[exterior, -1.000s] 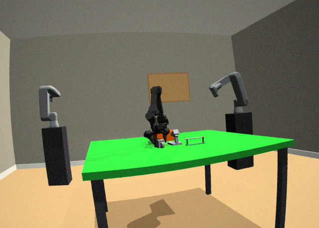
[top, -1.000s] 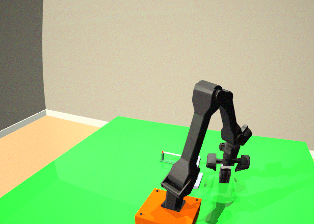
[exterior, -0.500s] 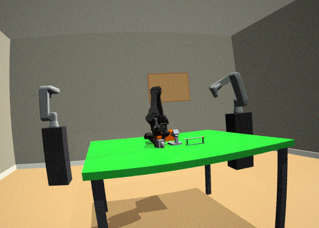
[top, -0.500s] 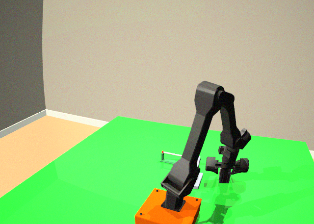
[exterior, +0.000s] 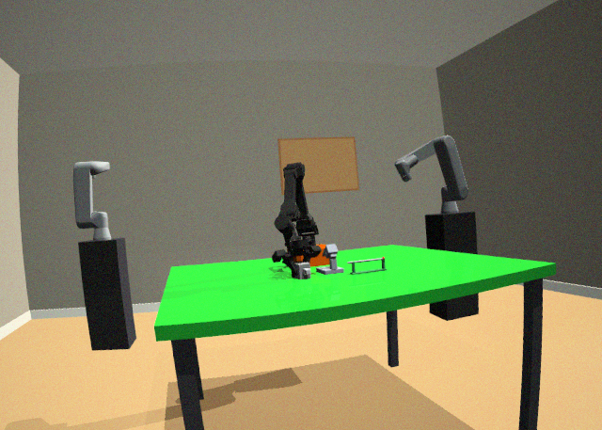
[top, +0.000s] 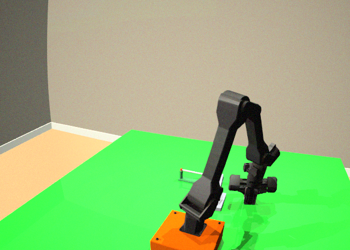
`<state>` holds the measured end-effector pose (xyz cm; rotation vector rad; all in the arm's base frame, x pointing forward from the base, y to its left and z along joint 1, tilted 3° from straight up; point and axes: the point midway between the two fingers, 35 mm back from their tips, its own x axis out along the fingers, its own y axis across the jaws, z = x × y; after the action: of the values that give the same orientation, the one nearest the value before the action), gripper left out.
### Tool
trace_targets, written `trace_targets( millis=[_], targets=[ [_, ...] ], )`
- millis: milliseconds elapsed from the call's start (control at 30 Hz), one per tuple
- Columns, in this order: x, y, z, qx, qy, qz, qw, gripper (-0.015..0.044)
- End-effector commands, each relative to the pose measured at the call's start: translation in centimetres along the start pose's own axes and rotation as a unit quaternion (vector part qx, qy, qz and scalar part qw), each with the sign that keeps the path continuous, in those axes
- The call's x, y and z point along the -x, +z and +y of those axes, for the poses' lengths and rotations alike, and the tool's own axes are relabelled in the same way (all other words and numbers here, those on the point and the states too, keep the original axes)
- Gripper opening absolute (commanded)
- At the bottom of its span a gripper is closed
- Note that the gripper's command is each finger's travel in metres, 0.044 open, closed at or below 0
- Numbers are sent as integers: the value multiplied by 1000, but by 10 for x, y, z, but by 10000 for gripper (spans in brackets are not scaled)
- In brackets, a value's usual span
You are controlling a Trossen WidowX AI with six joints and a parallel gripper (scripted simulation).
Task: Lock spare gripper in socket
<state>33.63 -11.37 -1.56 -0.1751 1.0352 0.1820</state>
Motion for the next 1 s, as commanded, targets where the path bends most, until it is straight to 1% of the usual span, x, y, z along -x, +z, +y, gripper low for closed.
trace_targets(
  millis=[0, 700, 833, 867, 967],
  targets=[
    [9, 11, -3, 5, -3, -6, 1000, 0],
    [101, 58, 0, 5, -3, -7, 1000, 0],
    [104, 59, 1, 5, -3, -7, 1000, 0],
    [98, 55, 2, 6, 1, -2, 1000, 0],
    [98, 55, 2, 6, 1, -2, 1000, 0]
  ],
)
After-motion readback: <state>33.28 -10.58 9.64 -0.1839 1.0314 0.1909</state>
